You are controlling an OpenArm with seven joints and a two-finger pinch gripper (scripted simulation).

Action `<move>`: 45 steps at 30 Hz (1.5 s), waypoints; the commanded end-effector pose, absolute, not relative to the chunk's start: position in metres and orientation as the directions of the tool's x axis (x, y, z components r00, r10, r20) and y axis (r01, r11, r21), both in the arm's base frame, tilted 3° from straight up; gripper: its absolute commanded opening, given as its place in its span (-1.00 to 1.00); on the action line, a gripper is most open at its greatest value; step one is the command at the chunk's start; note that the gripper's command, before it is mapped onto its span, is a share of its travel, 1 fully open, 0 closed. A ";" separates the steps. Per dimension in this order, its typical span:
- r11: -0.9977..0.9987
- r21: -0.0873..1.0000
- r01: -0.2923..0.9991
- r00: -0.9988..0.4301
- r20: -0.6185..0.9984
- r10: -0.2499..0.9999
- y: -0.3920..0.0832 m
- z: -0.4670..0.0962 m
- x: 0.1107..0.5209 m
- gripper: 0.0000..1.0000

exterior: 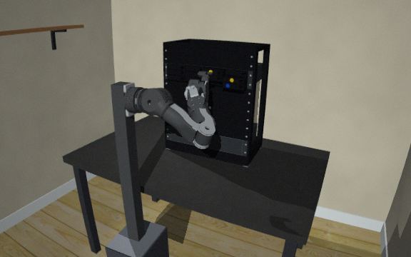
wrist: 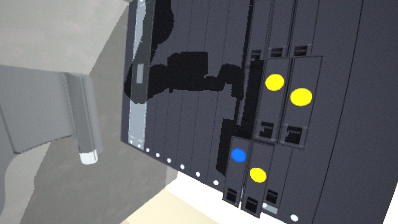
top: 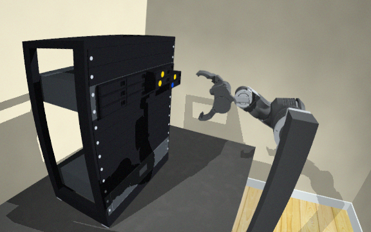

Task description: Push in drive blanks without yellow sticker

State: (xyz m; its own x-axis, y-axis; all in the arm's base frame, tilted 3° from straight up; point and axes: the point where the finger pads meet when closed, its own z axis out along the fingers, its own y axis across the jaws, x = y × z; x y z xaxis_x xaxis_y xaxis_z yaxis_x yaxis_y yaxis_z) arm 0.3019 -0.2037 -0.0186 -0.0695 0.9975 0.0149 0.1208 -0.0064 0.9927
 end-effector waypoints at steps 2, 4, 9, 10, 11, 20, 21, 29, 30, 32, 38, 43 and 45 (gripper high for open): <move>-0.016 0.996 0.087 -0.038 0.019 0.999 -0.211 -0.010 0.300 1.00; -0.025 0.998 0.066 -0.017 0.026 1.000 -0.216 -0.005 0.299 1.00; -0.039 0.999 0.025 0.023 0.039 0.999 -0.225 0.005 0.296 1.00; -0.041 0.999 0.019 0.029 0.041 0.999 -0.226 0.007 0.296 1.00; -0.043 0.999 0.013 0.035 0.042 0.998 -0.228 0.008 0.295 1.00; -0.050 0.999 -0.012 0.058 0.050 0.997 -0.233 0.014 0.293 1.00; -0.050 0.999 -0.013 0.059 0.051 0.997 -0.233 0.014 0.293 1.00; -0.051 0.999 -0.017 0.062 0.052 0.997 -0.234 0.015 0.292 1.00; -0.051 0.999 -0.017 0.062 0.052 0.997 -0.234 0.015 0.292 1.00; -0.051 0.999 -0.017 0.062 0.052 0.997 -0.234 0.015 0.292 1.00; -0.051 0.999 -0.017 0.062 0.052 0.997 -0.234 0.015 0.292 1.00; -0.051 0.999 -0.017 0.062 0.052 0.997 -0.234 0.015 0.292 1.00; -0.051 0.999 -0.017 0.062 0.052 0.997 -0.234 0.015 0.292 1.00</move>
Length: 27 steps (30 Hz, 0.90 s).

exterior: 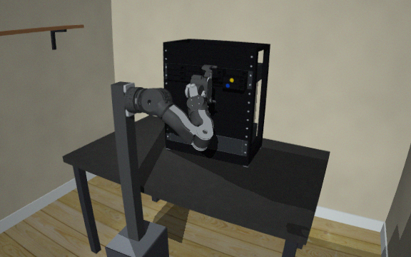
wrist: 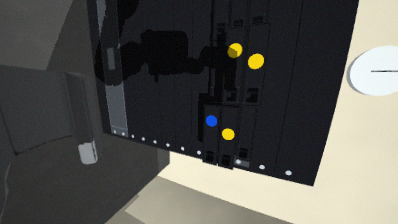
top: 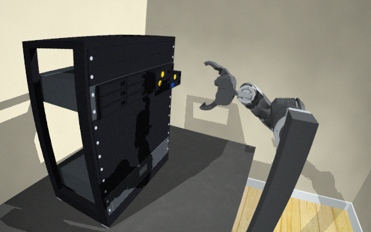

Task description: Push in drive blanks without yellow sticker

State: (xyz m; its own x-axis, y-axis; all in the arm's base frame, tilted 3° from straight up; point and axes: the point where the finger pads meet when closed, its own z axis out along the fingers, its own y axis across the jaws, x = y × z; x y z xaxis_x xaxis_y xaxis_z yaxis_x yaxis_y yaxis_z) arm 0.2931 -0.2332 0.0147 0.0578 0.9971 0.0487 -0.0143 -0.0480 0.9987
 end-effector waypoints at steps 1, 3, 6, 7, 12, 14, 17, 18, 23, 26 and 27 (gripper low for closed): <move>-0.051 0.999 -0.017 0.062 0.052 0.997 -0.234 0.015 0.292 1.00; -0.051 0.999 -0.017 0.062 0.052 0.997 -0.234 0.015 0.292 1.00; -0.051 0.999 -0.017 0.062 0.052 0.997 -0.234 0.015 0.292 1.00; -0.051 0.999 -0.017 0.062 0.052 0.997 -0.234 0.015 0.292 1.00; -0.051 0.999 -0.017 0.062 0.052 0.997 -0.234 0.015 0.292 1.00; -0.051 0.999 -0.016 0.062 0.052 0.997 -0.234 0.015 0.293 1.00; -0.051 0.999 -0.016 0.063 0.052 0.997 -0.234 0.015 0.293 1.00; -0.051 0.999 -0.016 0.063 0.052 0.997 -0.234 0.015 0.293 1.00; -0.052 0.999 -0.016 0.063 0.053 0.997 -0.233 0.016 0.295 1.00; -0.052 0.999 -0.016 0.063 0.053 0.997 -0.232 0.017 0.297 1.00; -0.052 0.999 -0.016 0.063 0.053 0.997 -0.232 0.017 0.297 1.00</move>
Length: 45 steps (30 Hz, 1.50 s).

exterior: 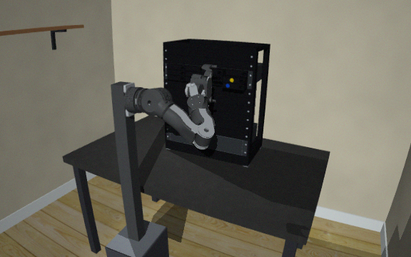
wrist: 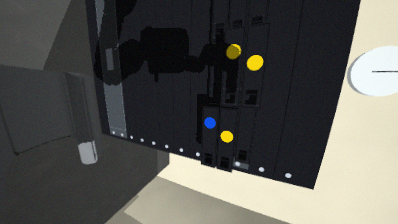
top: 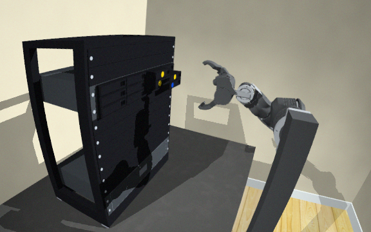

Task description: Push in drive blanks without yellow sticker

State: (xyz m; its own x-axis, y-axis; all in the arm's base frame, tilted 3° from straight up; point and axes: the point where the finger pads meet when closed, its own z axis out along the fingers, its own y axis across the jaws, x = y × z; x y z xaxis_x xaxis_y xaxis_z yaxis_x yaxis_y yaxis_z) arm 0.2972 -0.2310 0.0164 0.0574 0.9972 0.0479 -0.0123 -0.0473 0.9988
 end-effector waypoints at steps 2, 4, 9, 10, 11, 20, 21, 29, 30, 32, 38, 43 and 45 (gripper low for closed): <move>-0.052 0.999 -0.016 0.063 0.053 0.997 -0.231 0.018 0.300 1.00; -0.052 0.999 -0.016 0.063 0.053 0.997 -0.229 0.019 0.302 1.00; -0.052 0.999 -0.016 0.063 0.053 0.997 -0.226 0.022 0.308 1.00; -0.052 0.999 -0.016 0.063 0.053 0.997 -0.226 0.022 0.308 1.00; -0.052 0.999 -0.016 0.063 0.053 0.997 -0.226 0.022 0.308 1.00; -0.052 0.999 -0.007 0.061 0.052 0.997 -0.218 0.024 0.320 1.00; -0.052 0.999 -0.007 0.061 0.052 0.997 -0.218 0.024 0.321 1.00; -0.052 0.999 -0.007 0.062 0.052 0.997 -0.215 0.026 0.327 1.00; -0.052 0.999 -0.007 0.062 0.052 0.997 -0.214 0.027 0.328 1.00; -0.051 0.999 -0.012 0.062 0.052 0.997 -0.214 0.029 0.329 1.00; -0.052 0.999 -0.012 0.063 0.052 0.997 -0.210 0.031 0.335 1.00; -0.052 0.999 -0.012 0.062 0.052 0.997 -0.206 0.035 0.342 1.00; -0.052 0.999 -0.012 0.062 0.052 0.997 -0.206 0.035 0.342 1.00</move>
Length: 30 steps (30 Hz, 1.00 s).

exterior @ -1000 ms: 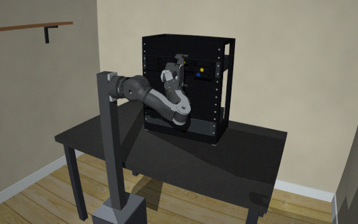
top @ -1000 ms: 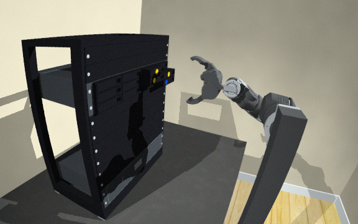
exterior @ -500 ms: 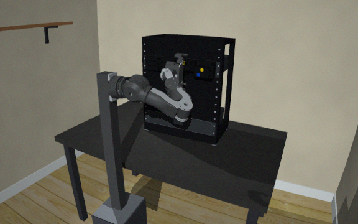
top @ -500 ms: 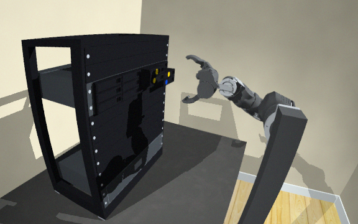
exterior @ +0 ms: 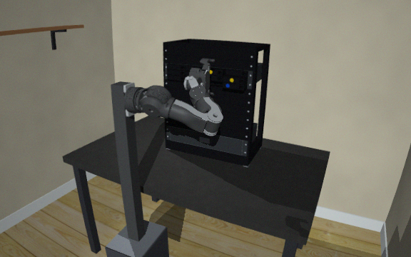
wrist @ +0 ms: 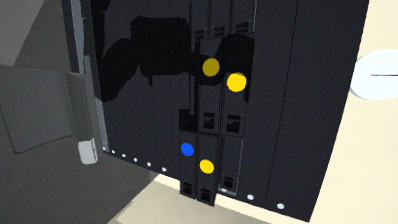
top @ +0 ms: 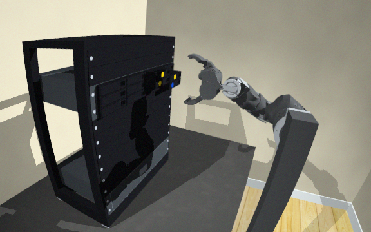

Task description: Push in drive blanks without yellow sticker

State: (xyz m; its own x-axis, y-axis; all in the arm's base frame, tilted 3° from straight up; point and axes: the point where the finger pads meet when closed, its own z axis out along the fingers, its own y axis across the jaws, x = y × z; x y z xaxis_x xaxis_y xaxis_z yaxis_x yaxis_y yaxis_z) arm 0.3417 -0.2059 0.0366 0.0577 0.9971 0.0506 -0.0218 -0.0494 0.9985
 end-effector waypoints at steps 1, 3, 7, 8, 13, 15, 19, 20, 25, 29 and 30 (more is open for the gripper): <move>-0.052 0.999 -0.012 0.062 0.052 0.997 -0.205 0.035 0.344 1.00; -0.052 0.999 -0.012 0.062 0.053 0.997 -0.203 0.037 0.347 1.00; -0.052 0.999 -0.013 0.062 0.053 0.997 -0.199 0.040 0.354 1.00; -0.052 0.999 -0.013 0.062 0.052 0.997 -0.198 0.041 0.356 1.00; -0.052 0.999 -0.013 0.062 0.052 0.997 -0.193 0.045 0.365 1.00; -0.052 0.999 -0.013 0.062 0.052 0.997 -0.191 0.046 0.368 1.00; -0.052 0.999 -0.013 0.062 0.053 0.997 -0.190 0.047 0.371 1.00; -0.052 0.999 -0.013 0.062 0.052 0.997 -0.189 0.048 0.372 1.00; -0.052 0.999 -0.013 0.062 0.052 0.997 -0.186 0.050 0.377 1.00; -0.052 0.999 -0.013 0.061 0.052 0.997 -0.185 0.051 0.379 1.00; -0.052 0.999 -0.013 0.061 0.052 0.997 -0.184 0.051 0.380 1.00</move>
State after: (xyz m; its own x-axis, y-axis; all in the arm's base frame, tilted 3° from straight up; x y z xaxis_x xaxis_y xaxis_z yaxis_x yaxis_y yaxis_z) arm 0.3794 -0.1847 0.0521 0.0597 0.9969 0.0512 -0.0198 -0.0501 0.9985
